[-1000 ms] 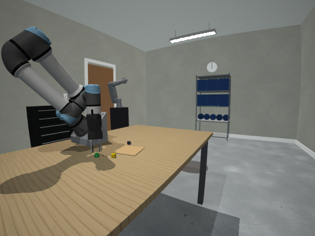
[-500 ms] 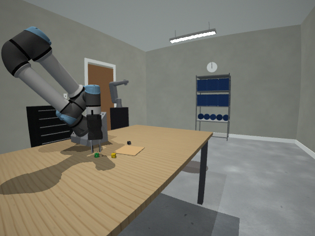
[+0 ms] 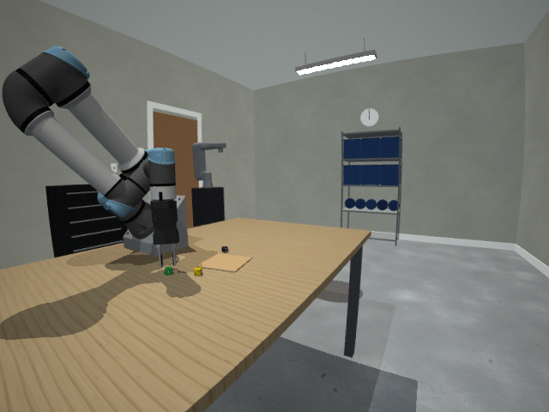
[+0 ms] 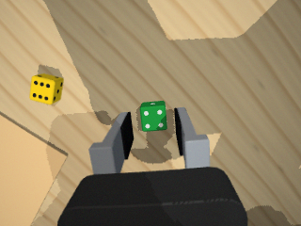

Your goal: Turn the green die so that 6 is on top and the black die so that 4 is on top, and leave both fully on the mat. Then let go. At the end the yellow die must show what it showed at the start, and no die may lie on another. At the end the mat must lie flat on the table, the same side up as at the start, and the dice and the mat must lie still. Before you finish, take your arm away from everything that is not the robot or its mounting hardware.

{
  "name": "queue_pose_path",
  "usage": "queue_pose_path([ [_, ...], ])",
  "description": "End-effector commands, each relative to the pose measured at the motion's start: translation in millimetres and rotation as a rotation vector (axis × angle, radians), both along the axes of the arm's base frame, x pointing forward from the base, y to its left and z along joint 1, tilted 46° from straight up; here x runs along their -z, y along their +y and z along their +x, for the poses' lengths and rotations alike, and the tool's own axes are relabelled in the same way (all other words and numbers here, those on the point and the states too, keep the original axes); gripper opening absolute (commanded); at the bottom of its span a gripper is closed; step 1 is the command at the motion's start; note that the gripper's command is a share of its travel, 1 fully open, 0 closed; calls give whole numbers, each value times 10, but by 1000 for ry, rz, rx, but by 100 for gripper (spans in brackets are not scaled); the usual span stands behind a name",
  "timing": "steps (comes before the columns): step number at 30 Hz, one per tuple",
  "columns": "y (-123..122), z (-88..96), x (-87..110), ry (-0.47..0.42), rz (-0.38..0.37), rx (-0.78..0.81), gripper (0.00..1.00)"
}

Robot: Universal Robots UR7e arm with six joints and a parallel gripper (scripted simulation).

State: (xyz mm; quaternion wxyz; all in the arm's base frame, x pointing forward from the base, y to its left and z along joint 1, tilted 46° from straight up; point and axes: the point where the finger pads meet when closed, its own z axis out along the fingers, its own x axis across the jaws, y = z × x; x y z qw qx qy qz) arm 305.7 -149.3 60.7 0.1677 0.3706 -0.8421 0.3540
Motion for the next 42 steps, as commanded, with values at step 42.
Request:
queue_pose_path([
  [42, -171, -3, 163, -1, 0, 0, 70],
])
